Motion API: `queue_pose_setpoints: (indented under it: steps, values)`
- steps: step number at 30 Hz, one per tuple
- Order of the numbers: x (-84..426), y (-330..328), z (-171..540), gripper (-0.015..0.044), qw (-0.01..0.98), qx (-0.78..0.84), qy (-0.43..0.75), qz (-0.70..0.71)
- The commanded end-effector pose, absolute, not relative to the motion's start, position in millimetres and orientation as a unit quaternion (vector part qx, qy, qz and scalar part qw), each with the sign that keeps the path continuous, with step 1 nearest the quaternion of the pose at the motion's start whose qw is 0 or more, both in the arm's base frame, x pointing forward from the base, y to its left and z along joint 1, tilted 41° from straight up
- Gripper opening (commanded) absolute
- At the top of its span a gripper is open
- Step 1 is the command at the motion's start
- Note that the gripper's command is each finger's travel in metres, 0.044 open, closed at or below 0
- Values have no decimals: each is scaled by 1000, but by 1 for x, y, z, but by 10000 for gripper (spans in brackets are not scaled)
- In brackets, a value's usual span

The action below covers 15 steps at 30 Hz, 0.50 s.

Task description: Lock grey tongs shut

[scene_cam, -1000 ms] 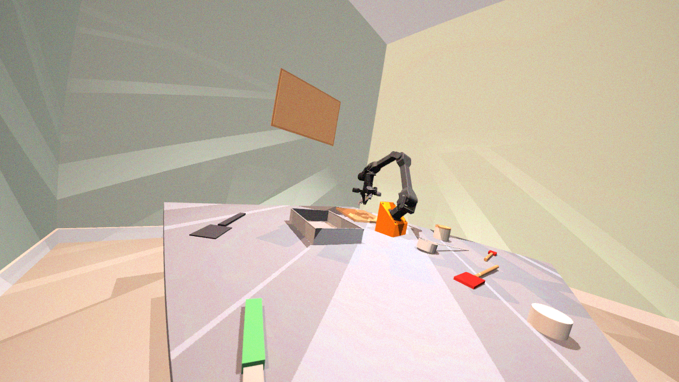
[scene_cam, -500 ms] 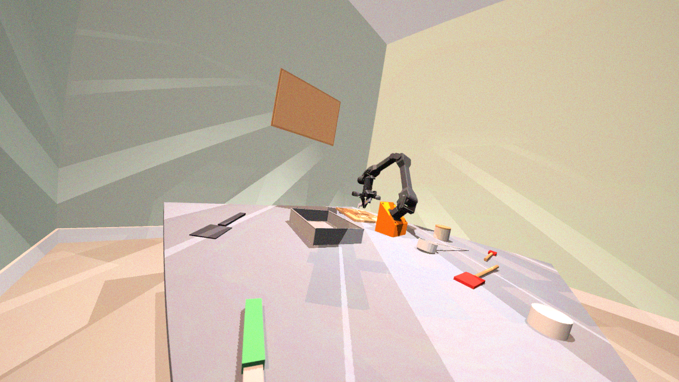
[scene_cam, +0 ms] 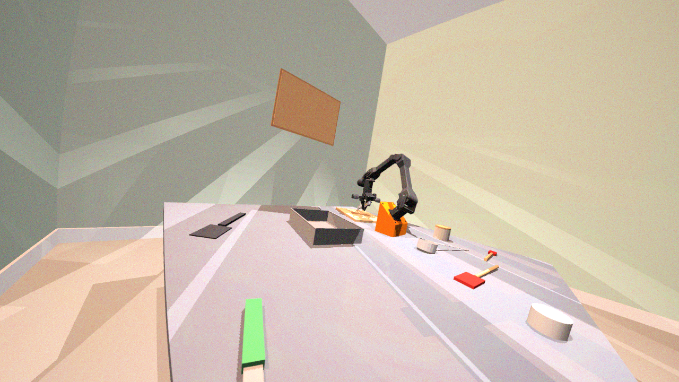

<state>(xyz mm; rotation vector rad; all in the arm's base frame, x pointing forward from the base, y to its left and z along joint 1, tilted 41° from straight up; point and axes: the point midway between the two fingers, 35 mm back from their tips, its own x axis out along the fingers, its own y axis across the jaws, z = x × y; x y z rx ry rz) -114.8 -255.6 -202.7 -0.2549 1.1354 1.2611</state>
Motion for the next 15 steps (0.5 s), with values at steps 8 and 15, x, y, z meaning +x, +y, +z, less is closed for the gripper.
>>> queue_pose_setpoints:
  steps: [8, 15]
  values:
    - [-115, -256, -203, 113, 654, -112, 501, 556]
    - [-115, -256, -203, 296, 654, -112, 501, 556]
